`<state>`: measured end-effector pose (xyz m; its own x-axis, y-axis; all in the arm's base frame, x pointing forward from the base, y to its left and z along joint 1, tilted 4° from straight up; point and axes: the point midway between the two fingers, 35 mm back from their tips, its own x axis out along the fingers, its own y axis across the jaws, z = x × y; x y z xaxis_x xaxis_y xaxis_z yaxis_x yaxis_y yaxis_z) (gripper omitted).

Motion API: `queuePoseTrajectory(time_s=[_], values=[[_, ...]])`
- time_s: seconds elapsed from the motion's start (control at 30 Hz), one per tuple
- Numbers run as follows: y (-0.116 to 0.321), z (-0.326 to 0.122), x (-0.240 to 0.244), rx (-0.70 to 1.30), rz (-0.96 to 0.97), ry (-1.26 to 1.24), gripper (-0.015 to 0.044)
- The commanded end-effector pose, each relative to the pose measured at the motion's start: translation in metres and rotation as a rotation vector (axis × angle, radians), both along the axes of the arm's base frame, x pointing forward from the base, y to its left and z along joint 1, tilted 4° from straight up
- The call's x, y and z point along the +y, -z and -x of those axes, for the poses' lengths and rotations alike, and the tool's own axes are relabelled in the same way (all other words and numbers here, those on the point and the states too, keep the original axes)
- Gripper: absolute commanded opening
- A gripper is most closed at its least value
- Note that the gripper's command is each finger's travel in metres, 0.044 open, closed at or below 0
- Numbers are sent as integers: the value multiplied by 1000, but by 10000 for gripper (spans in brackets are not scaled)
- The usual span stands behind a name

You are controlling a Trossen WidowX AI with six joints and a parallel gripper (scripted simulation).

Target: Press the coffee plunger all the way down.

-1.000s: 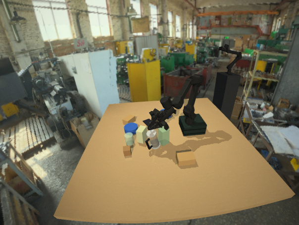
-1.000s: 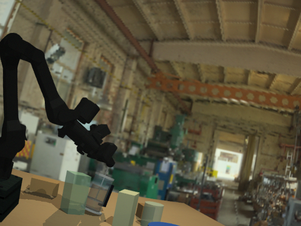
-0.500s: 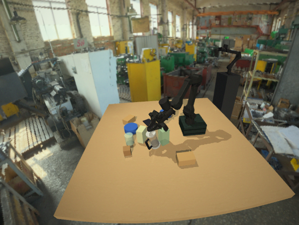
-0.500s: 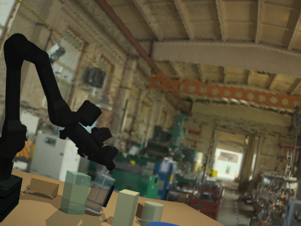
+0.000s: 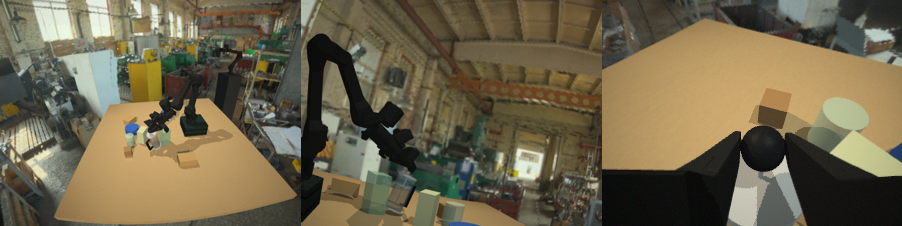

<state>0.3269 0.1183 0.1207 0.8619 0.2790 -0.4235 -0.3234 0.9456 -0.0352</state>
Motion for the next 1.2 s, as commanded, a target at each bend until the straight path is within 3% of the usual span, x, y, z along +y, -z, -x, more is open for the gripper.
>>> queuePoseTrajectory(time_s=[0.0,0.63,1.03,1.17], values=[[4,0,0,13,10,-3,113],[0,-2,1,2,1,0,113],[0,-2,1,2,1,0,428],[-1,-2,1,2,2,-1,440]])
